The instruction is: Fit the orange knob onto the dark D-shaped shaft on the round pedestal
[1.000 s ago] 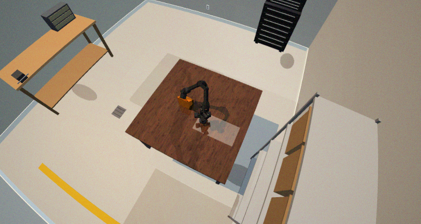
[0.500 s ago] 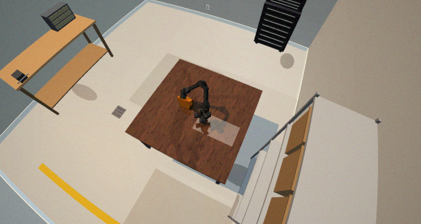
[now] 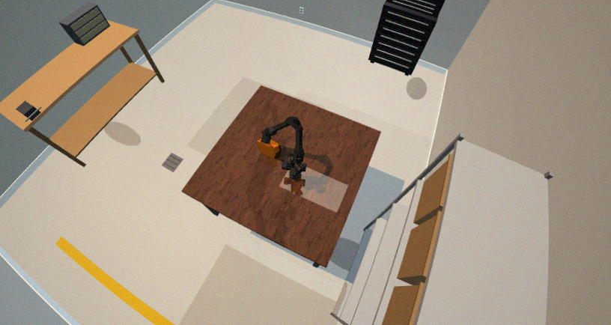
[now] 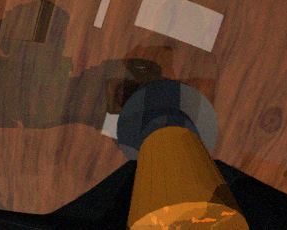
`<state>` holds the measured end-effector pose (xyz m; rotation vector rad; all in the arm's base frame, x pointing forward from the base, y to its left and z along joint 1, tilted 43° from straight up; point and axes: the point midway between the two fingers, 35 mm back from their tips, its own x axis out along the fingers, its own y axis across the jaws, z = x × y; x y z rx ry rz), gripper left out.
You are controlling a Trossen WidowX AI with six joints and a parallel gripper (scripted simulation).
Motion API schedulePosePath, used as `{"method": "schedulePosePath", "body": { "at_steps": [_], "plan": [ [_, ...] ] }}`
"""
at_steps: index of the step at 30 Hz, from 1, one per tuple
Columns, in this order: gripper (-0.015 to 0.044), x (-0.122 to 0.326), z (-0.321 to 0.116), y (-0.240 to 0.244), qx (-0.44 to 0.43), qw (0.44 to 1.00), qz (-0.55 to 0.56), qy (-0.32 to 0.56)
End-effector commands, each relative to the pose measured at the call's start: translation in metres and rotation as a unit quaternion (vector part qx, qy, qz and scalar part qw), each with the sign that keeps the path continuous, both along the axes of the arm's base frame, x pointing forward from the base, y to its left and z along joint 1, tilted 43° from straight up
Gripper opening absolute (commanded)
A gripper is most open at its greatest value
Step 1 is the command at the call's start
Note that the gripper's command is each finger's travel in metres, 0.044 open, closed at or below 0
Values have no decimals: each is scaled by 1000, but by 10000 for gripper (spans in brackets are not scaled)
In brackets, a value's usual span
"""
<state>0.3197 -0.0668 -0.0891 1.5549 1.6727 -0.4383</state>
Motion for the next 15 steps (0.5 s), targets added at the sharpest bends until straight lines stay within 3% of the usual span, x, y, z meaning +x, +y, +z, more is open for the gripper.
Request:
{"method": "schedulePosePath", "body": {
  "at_steps": [1,15],
  "plan": [
    [0,0,-1,1,1,1000,-12,11],
    [0,0,-2,2,1,1000,-12,11]
  ]
}}
